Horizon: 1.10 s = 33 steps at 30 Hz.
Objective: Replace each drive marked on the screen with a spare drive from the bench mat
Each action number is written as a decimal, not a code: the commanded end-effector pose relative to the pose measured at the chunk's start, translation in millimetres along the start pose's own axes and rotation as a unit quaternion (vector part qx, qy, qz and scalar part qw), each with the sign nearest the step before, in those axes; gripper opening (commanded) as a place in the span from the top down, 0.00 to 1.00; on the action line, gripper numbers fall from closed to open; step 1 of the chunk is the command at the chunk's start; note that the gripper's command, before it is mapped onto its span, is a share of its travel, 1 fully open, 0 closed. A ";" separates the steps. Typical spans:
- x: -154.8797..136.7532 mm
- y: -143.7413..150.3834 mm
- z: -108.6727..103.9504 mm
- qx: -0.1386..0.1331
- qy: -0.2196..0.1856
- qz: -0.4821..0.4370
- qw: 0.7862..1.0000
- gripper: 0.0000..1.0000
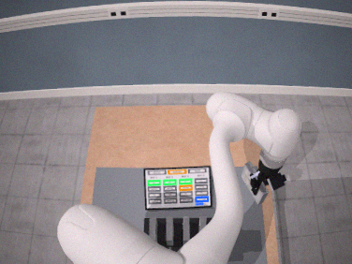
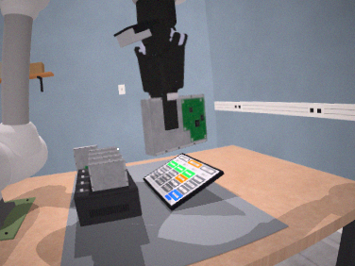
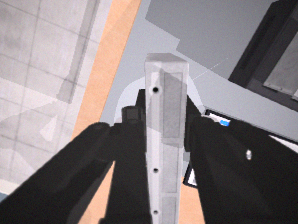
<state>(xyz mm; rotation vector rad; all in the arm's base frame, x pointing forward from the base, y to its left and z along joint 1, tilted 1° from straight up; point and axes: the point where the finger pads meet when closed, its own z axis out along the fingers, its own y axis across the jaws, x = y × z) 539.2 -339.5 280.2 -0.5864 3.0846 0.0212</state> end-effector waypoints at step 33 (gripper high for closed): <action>-0.2 -0.2 -0.9 0.000 -0.001 0.245 0.969 0.90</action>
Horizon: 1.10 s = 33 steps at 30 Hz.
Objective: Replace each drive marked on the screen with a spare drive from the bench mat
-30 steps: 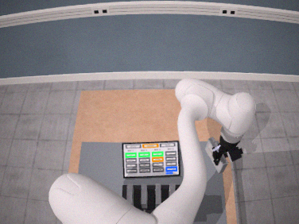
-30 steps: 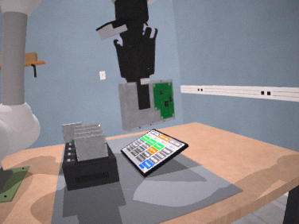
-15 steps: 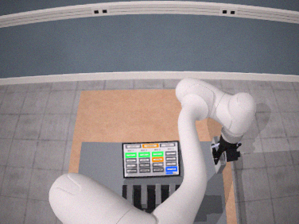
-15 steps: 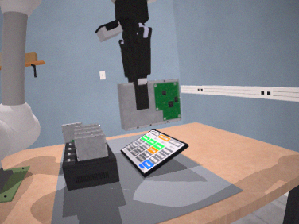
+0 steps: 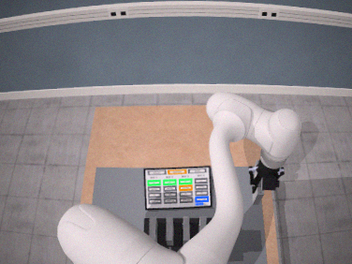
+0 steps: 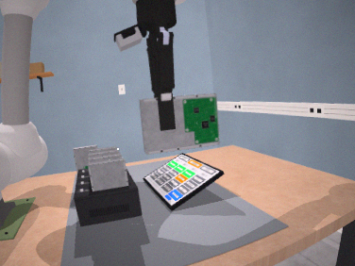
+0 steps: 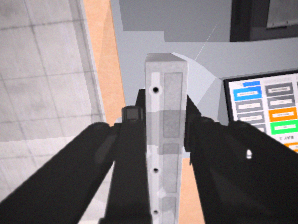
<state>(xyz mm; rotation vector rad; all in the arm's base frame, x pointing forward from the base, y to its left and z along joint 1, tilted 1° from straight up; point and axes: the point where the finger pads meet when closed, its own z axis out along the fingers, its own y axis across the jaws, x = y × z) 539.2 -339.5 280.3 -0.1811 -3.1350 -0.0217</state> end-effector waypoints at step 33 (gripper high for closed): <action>-0.3 0.0 -0.8 0.000 -0.001 0.241 0.970 0.90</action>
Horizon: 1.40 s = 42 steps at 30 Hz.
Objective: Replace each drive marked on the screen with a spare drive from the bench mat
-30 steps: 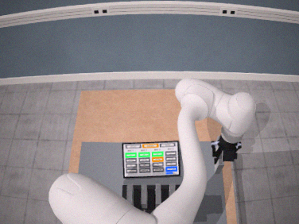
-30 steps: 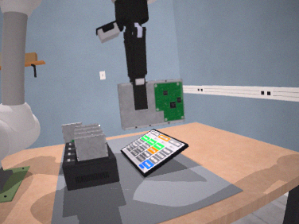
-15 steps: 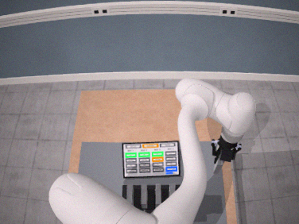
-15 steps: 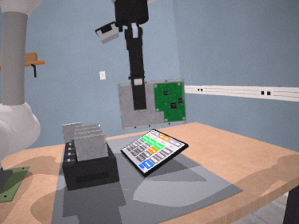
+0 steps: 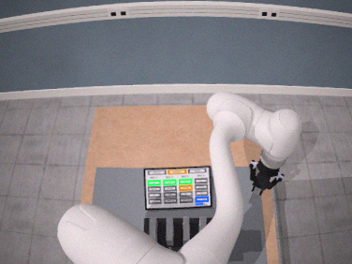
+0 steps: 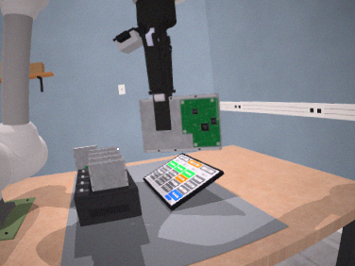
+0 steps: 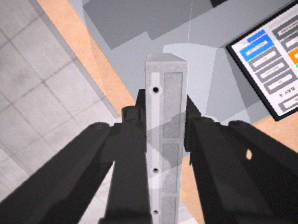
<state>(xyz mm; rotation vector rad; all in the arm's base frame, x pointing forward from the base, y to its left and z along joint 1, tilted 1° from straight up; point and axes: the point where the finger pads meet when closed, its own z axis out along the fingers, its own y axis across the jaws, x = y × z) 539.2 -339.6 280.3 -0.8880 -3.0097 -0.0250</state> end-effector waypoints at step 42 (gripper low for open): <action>-0.2 0.2 -0.8 0.001 -0.001 0.270 0.963 0.90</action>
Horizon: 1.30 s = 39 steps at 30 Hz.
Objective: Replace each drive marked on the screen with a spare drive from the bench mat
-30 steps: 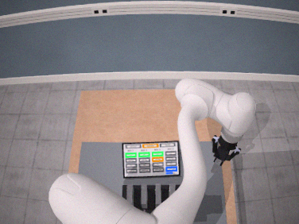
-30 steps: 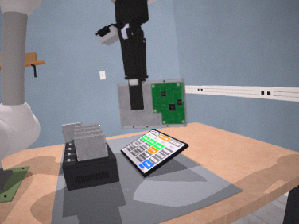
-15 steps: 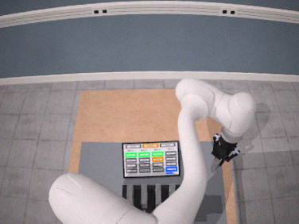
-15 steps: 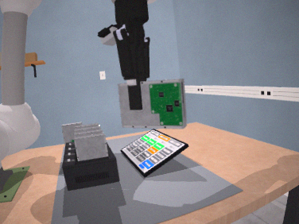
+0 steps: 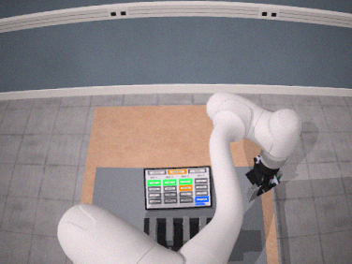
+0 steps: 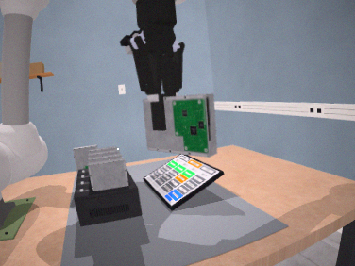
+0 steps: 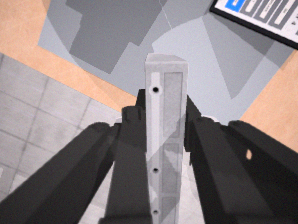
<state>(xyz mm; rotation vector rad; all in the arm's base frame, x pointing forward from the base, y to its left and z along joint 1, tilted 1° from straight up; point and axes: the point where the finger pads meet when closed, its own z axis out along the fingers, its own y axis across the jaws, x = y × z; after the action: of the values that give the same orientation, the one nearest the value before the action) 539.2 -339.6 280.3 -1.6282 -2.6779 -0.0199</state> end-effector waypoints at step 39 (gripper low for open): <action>-0.1 0.3 -0.8 0.000 -0.001 0.262 0.965 0.90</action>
<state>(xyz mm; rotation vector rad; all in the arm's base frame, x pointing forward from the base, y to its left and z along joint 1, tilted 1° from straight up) 539.2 -339.5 280.3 -2.2367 -2.1910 -0.0169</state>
